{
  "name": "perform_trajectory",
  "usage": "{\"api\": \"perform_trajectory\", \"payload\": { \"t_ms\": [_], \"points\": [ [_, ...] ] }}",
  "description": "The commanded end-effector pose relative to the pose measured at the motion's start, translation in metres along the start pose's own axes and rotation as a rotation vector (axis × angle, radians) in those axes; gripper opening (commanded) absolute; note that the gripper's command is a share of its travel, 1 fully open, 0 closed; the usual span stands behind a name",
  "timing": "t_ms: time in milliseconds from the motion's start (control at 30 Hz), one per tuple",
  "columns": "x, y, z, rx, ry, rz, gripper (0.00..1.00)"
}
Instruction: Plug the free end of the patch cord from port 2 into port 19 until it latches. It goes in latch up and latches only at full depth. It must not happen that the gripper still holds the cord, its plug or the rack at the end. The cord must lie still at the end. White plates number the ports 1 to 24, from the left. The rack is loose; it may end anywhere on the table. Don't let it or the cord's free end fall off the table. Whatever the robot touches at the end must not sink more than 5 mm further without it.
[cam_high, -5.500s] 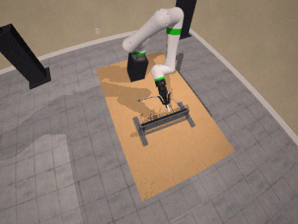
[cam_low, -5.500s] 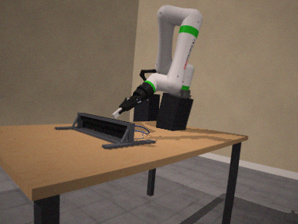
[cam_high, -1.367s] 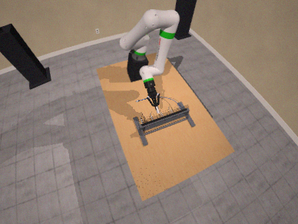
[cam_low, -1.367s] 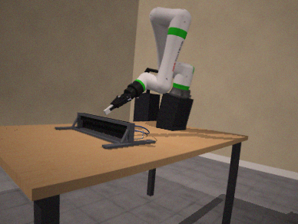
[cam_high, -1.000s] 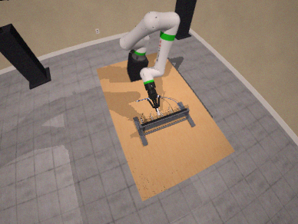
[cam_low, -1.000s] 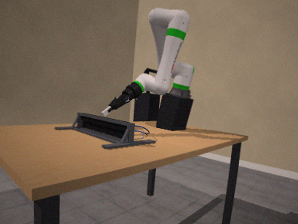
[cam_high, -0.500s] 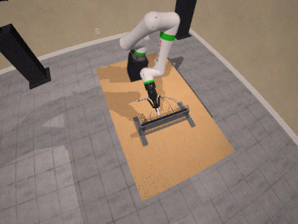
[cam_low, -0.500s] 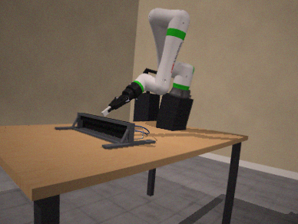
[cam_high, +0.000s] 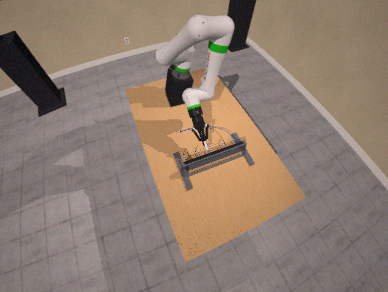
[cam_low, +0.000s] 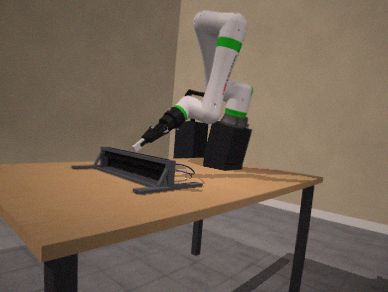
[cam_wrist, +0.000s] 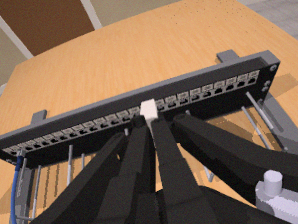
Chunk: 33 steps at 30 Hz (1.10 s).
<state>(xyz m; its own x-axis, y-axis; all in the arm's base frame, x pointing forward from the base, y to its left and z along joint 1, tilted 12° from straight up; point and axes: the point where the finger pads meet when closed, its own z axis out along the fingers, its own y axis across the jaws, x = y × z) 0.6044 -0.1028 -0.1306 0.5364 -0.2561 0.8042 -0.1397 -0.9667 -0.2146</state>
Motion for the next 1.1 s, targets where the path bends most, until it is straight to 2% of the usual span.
{"api": "perform_trajectory", "payload": {
  "t_ms": [0,333,467,667,733,933,1067],
  "points": [
    [0.000,0.000,0.000,0.000,0.000,0.000,0.00],
    [0.000,0.000,0.000,0.000,0.000,0.000,0.00],
    [0.000,0.000,-0.010,0.000,0.000,0.000,0.00],
    [0.000,0.000,-0.052,0.000,0.000,0.000,0.00],
    [0.000,0.000,-0.052,0.000,0.000,0.000,0.00],
    [0.000,0.000,-0.103,0.000,0.000,0.000,0.00],
    [0.000,0.000,-0.127,0.000,0.000,0.000,0.00]
  ]
}}
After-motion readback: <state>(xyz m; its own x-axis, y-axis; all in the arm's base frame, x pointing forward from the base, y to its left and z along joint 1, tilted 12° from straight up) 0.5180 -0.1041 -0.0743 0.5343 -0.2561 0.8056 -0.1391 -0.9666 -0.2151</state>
